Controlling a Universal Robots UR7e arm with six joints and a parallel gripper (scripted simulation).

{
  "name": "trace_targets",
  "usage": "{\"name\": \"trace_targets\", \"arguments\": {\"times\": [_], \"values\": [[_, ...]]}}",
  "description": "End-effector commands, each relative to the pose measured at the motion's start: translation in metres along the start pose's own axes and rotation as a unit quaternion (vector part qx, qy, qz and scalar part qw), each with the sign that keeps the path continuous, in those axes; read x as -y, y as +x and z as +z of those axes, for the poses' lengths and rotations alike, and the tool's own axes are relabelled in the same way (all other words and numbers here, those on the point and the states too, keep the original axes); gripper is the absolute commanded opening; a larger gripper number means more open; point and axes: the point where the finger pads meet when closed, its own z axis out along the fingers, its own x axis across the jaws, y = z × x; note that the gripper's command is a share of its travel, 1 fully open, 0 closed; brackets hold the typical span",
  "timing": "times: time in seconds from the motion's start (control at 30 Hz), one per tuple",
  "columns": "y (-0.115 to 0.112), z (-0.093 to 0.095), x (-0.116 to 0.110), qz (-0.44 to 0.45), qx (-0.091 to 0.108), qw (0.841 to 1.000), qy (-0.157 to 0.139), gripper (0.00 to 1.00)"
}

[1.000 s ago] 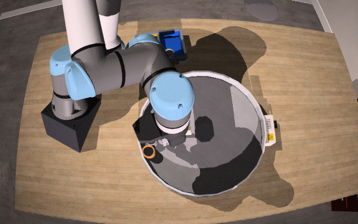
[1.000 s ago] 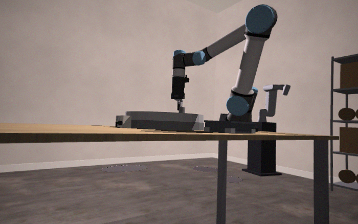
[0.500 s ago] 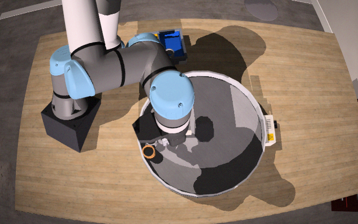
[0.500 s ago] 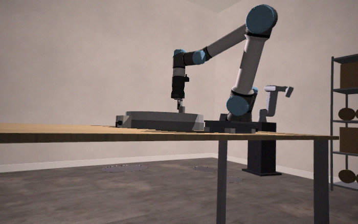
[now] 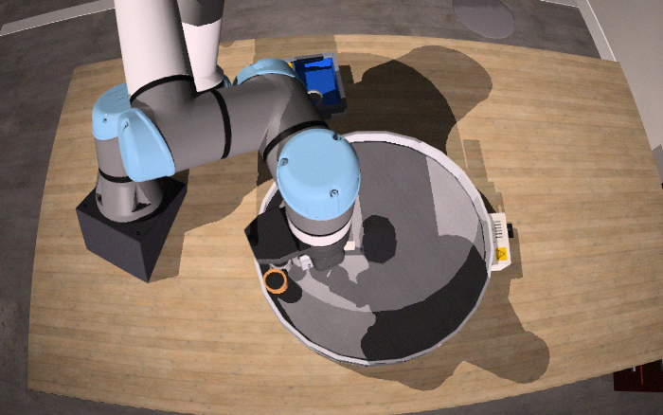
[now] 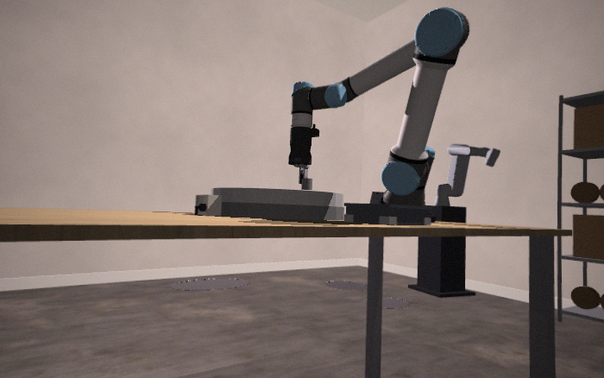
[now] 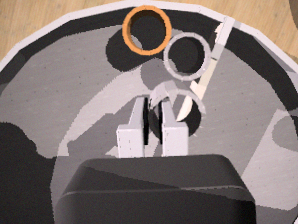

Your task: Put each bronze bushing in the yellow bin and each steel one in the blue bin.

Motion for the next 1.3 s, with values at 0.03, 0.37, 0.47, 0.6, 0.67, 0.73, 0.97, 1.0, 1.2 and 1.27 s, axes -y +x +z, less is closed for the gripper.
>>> {"name": "trace_targets", "arguments": {"times": [0.03, 0.37, 0.47, 0.6, 0.67, 0.73, 0.97, 1.0, 1.2, 1.27], "values": [[-0.002, -0.005, 0.000, -0.001, 0.003, 1.000, 0.000, 0.00], [0.000, -0.018, 0.000, -0.001, 0.002, 1.000, 0.000, 0.00], [0.000, -0.021, 0.000, -0.001, 0.002, 1.000, 0.000, 0.00], [0.000, -0.028, 0.000, -0.001, 0.003, 1.000, 0.000, 0.00], [0.000, -0.034, 0.000, -0.001, 0.003, 1.000, 0.000, 0.00], [0.000, -0.034, 0.000, -0.001, 0.003, 1.000, 0.000, 0.00], [0.000, -0.034, 0.000, -0.001, 0.003, 1.000, 0.000, 0.00], [0.000, -0.034, 0.000, -0.001, 0.003, 1.000, 0.000, 0.00], [0.042, -0.031, -0.019, 0.009, 0.003, 1.000, 0.000, 0.00], [0.048, -0.031, -0.021, 0.011, 0.003, 1.000, 0.000, 0.00]]}}
